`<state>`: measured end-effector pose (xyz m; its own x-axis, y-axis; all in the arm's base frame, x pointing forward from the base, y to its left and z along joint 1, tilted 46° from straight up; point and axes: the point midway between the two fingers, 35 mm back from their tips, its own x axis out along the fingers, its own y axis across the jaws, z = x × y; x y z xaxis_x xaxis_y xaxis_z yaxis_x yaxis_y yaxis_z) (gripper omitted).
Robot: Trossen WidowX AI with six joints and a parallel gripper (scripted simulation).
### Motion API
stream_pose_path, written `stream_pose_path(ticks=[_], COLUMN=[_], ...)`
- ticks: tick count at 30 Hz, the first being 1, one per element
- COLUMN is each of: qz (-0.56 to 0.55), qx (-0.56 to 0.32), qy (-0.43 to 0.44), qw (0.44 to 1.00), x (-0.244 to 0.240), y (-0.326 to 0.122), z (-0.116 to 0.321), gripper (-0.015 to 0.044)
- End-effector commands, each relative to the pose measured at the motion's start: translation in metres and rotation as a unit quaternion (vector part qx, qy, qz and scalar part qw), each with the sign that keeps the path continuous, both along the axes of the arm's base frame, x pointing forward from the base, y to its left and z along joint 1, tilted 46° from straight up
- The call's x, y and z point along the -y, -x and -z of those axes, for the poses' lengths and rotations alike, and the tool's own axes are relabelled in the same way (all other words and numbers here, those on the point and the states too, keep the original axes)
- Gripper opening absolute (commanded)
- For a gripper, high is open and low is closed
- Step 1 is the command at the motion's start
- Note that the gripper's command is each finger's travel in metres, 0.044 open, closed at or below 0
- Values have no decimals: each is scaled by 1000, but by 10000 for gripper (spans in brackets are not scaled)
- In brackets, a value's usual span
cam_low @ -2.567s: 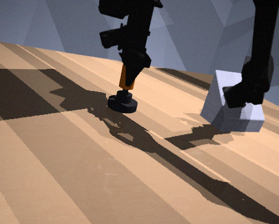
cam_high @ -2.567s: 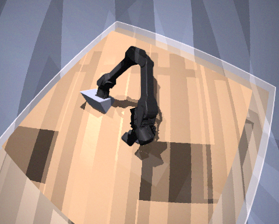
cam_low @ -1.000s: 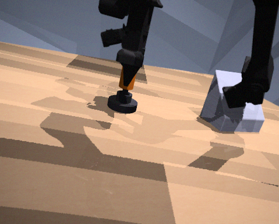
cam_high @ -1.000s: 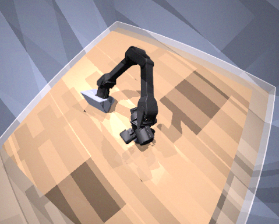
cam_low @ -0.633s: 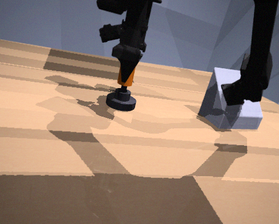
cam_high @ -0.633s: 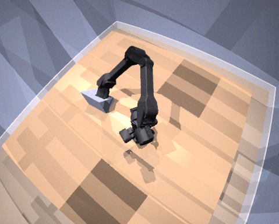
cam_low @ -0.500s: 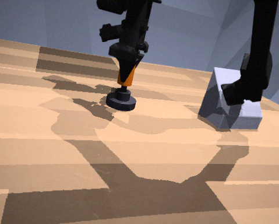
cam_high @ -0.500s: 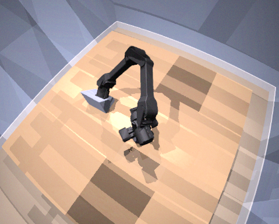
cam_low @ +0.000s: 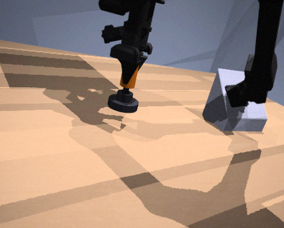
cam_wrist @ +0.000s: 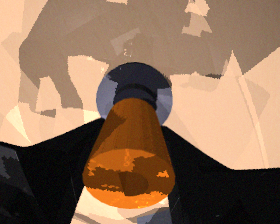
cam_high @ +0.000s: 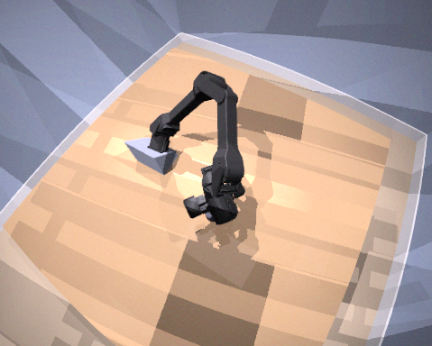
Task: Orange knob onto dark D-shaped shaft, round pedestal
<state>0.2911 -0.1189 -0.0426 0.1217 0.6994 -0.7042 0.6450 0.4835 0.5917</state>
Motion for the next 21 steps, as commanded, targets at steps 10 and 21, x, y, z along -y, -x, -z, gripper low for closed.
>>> stream_pose_path(ticks=[10,21], qz=[1,1], qx=[-1,-1], qy=[1,1], qw=[1000,1000], x=[1,-2], y=[0,-1], z=[1,2], gripper=[0,0])
